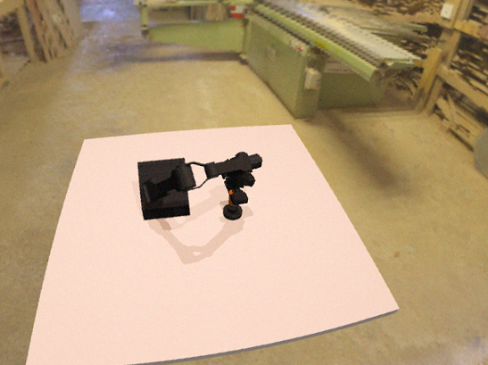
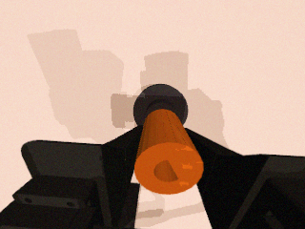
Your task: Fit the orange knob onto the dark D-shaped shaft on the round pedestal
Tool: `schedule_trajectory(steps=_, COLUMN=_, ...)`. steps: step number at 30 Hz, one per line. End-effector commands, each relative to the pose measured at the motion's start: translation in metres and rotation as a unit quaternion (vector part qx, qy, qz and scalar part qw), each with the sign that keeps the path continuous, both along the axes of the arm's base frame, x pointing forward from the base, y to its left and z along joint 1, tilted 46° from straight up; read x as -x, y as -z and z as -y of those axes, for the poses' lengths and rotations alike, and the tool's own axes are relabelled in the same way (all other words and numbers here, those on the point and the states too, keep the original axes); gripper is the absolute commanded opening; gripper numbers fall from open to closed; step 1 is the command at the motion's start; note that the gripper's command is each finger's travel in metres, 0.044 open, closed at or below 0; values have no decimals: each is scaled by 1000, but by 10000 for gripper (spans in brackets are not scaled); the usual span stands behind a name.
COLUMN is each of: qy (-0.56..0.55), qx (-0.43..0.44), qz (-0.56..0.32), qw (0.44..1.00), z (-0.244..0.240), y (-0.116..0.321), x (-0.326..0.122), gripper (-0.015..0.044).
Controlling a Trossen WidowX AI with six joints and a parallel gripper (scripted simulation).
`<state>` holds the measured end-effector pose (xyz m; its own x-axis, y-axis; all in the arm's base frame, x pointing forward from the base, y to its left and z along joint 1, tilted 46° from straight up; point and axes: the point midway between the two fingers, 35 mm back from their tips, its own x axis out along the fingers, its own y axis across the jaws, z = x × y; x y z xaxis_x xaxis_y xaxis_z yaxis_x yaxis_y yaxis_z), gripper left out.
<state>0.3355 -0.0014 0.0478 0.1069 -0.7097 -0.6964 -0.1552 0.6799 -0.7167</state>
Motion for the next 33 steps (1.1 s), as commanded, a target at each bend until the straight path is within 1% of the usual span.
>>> schedule_trajectory(steps=1, qy=-4, qx=2, qz=0, qw=1000, z=5, y=4, x=0, gripper=0)
schedule_trajectory(steps=33, qy=-2, qx=2, qz=3, qw=1000, z=1, y=1, x=-1, gripper=0)
